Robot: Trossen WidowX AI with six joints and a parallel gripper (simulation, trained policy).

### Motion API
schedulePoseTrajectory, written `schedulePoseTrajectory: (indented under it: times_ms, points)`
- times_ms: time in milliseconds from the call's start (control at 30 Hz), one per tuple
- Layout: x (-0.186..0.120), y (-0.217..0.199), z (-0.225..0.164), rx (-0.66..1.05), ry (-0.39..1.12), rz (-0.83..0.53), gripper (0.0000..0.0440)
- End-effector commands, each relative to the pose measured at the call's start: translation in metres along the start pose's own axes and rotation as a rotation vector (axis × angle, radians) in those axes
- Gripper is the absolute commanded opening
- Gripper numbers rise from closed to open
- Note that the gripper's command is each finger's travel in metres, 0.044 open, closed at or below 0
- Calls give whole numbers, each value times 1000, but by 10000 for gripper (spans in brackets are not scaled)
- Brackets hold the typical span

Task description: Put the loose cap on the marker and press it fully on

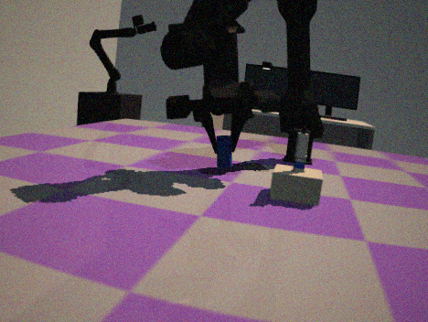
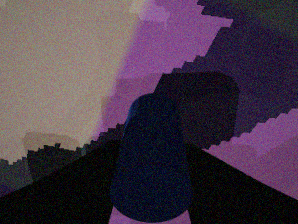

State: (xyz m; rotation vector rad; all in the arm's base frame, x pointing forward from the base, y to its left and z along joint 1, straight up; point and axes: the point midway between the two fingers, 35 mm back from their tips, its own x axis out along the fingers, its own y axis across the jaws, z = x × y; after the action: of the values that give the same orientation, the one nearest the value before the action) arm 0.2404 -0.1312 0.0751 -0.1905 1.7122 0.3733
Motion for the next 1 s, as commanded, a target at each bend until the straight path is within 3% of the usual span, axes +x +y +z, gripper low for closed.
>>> schedulePoseTrajectory:
  times_ms: [0, 367, 967]
  points:
    - [-13, -5, 4, -6, -24, -50, 51]
    - [-51, -2, 18, -17, -95, -128, 37]
    - [-97, 41, 65, -34, -163, -145, 19]
